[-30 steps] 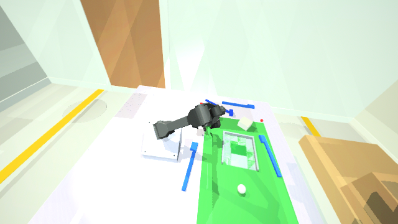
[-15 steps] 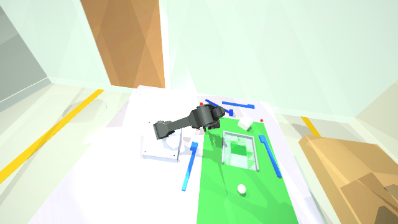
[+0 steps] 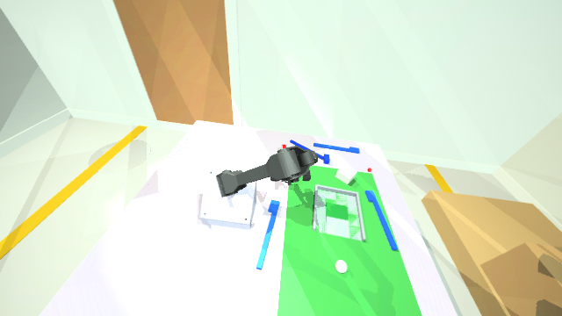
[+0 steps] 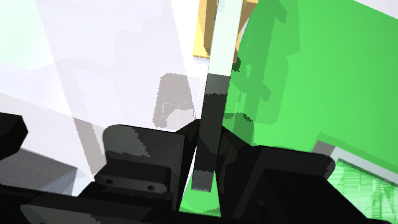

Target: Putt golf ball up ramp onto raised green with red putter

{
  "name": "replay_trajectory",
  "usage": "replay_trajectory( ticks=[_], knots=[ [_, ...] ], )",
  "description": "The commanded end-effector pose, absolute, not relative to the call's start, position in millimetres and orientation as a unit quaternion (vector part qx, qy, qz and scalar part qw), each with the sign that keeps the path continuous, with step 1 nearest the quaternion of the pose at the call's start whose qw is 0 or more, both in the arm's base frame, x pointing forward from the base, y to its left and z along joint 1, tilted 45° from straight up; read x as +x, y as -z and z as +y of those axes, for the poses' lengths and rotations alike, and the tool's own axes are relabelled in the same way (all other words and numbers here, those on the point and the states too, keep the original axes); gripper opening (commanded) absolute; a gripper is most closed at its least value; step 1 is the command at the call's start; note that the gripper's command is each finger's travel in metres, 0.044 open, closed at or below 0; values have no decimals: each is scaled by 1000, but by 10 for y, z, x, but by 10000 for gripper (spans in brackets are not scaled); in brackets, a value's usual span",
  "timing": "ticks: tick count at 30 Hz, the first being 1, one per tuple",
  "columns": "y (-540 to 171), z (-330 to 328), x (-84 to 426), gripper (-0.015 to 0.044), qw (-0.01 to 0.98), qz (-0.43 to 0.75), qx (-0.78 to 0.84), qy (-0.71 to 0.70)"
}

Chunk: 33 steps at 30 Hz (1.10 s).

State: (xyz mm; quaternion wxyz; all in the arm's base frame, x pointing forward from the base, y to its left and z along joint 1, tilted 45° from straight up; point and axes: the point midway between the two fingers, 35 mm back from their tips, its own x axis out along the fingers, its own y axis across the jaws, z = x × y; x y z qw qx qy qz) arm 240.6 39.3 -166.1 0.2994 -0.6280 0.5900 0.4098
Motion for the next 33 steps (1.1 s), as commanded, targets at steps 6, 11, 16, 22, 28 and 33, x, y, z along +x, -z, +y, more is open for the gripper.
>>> replay_trajectory(
  ticks=[6, 11, 16, 22, 28, 33],
  knots=[
    [1348, 754, 2452, 0, 303, 587, -628, -411],
    [1049, 1035, 2419, 0, 303, 587, -627, -412],
    [956, 1113, 2399, 0, 303, 588, -627, -412],
    [883, 962, 2516, 0, 328, 601, -620, -384],
    [557, 724, 2757, 0, 396, 629, -590, -316],
    [275, 486, 2911, 0, 448, 648, -561, -254]
  ],
)
